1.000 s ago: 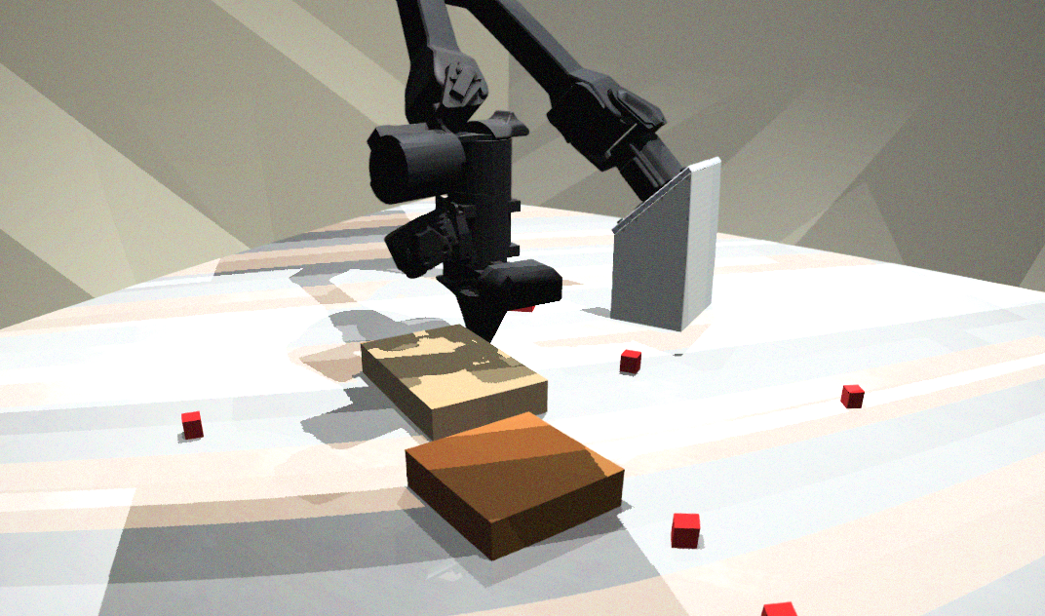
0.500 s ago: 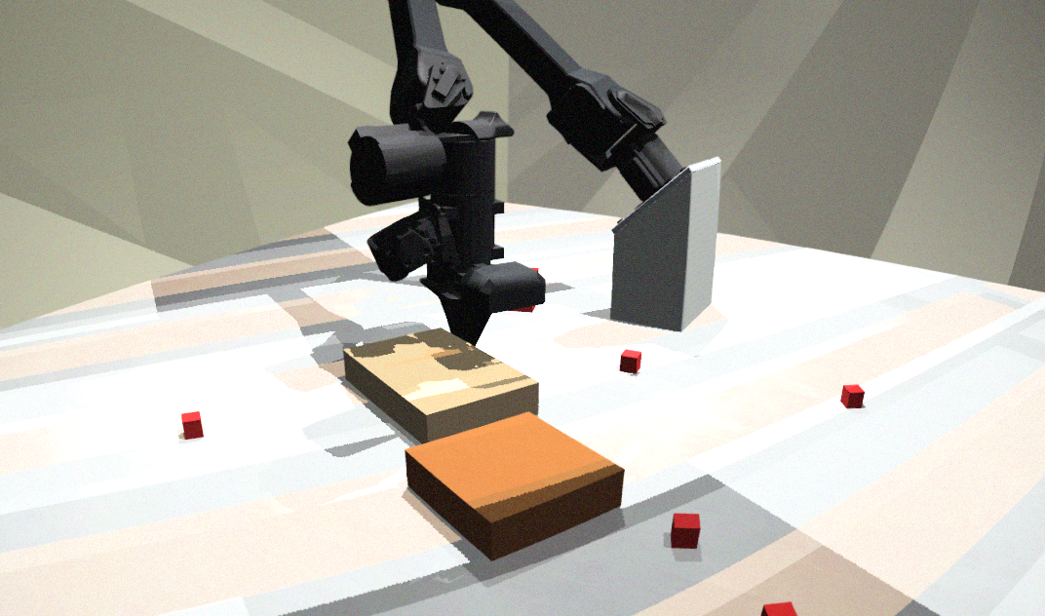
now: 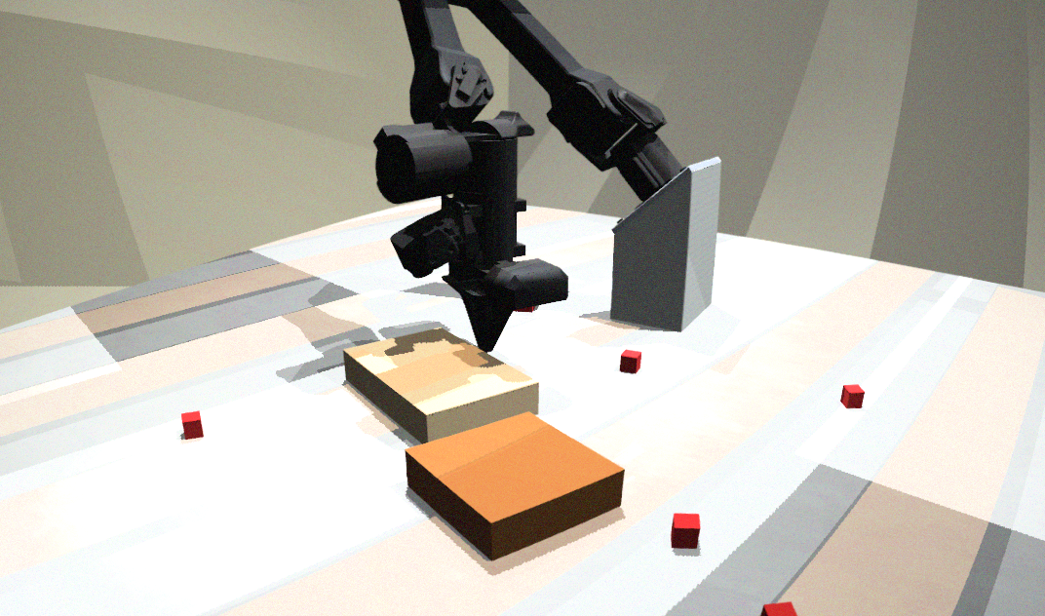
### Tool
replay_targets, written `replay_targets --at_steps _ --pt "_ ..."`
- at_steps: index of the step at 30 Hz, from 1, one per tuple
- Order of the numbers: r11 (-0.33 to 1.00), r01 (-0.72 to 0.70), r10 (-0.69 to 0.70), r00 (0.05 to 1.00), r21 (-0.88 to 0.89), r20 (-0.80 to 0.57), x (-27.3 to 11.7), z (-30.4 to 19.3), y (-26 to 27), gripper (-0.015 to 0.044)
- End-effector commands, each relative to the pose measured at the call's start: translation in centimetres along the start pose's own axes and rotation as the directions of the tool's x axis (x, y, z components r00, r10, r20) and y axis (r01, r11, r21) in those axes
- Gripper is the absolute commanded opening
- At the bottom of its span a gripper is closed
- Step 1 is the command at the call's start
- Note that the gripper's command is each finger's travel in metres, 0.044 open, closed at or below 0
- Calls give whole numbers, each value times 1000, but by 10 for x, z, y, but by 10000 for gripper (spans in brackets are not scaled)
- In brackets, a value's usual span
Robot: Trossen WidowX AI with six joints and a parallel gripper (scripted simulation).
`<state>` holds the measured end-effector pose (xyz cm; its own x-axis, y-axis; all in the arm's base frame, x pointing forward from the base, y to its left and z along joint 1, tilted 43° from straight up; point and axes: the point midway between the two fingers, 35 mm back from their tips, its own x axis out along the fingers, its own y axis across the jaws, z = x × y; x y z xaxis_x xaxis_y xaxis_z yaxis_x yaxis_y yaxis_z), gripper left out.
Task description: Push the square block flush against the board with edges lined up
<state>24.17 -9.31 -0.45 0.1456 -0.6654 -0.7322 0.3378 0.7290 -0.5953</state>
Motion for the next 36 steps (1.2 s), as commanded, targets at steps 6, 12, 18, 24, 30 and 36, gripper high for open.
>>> replay_targets --at_steps 6,12,18,24,30,36 --pt "1000 -1 1 1000 2 3 0 -14 0 0" --pt "1000 -1 1 1000 2 3 0 -24 0 0" --pt "1000 -6 6 1000 2 -1 -39 -21 2 0" --pt "1000 -4 4 1000 3 2 -55 -22 0 0" --pt "998 -9 9 1000 -62 3 -55 -3 39 0" --pt "997 -7 7 1000 -82 3 -46 2 52 0"
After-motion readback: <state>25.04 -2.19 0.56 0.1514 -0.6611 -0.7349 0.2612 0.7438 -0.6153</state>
